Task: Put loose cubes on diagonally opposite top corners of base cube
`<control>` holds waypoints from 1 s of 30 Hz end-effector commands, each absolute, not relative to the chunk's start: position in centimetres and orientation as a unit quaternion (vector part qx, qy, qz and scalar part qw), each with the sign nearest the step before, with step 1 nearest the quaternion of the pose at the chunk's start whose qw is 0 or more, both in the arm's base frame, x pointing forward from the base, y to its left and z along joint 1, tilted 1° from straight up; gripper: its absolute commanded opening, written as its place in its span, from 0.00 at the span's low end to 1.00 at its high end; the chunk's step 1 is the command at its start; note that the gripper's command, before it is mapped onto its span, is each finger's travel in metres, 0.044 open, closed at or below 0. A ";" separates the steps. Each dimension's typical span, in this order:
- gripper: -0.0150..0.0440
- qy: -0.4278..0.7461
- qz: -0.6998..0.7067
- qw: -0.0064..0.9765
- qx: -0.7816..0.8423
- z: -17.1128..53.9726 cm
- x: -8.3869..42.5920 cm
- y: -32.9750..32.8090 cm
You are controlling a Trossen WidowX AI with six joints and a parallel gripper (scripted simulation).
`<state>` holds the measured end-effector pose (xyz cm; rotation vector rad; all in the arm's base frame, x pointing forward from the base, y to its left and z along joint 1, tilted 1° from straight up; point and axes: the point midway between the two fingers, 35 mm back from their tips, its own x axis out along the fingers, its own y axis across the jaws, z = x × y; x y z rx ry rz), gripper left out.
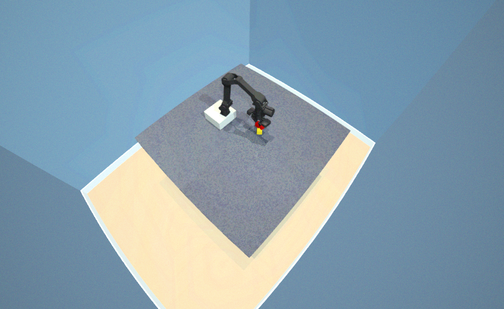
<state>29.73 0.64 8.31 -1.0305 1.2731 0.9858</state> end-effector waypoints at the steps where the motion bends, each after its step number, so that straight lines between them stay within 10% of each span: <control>1: 0.43 0.546 0.421 0.577 -0.438 7.4 29.8 0.8; 30: 0.43 0.546 0.421 0.577 -0.438 2.5 30.0 0.8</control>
